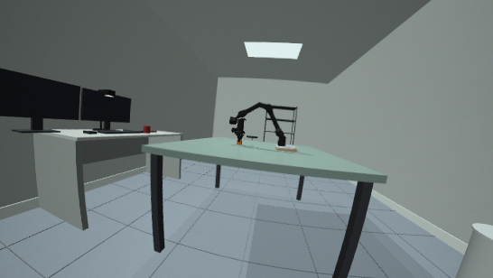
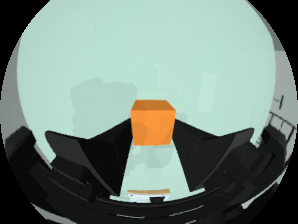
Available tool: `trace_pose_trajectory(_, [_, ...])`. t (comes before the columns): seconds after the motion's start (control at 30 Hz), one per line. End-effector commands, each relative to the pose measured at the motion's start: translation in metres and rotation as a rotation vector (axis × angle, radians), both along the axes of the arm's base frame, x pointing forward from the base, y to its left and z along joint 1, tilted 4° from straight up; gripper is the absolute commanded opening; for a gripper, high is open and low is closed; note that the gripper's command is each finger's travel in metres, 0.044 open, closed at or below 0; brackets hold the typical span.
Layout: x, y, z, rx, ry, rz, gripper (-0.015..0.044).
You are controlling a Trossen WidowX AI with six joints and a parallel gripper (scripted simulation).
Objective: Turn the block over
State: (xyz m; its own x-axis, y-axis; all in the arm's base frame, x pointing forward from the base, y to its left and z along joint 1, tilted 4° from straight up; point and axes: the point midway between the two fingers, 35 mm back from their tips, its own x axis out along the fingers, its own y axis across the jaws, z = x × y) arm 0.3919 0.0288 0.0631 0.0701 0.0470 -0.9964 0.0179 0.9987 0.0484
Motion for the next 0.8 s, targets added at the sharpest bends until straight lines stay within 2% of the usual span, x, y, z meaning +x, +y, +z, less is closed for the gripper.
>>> trace_pose_trajectory(0.0, [0.0011, -0.0003, 0.0181, 0.004, -0.011, -0.003, 0.0])
trace_pose_trajectory(0.23, [0.0004, -0.0007, 0.0264, 0.004, -0.021, -0.004, 0.0])
trace_pose_trajectory(0.77, [0.004, -0.0001, 0.0191, -0.005, -0.249, -0.012, 0.0])
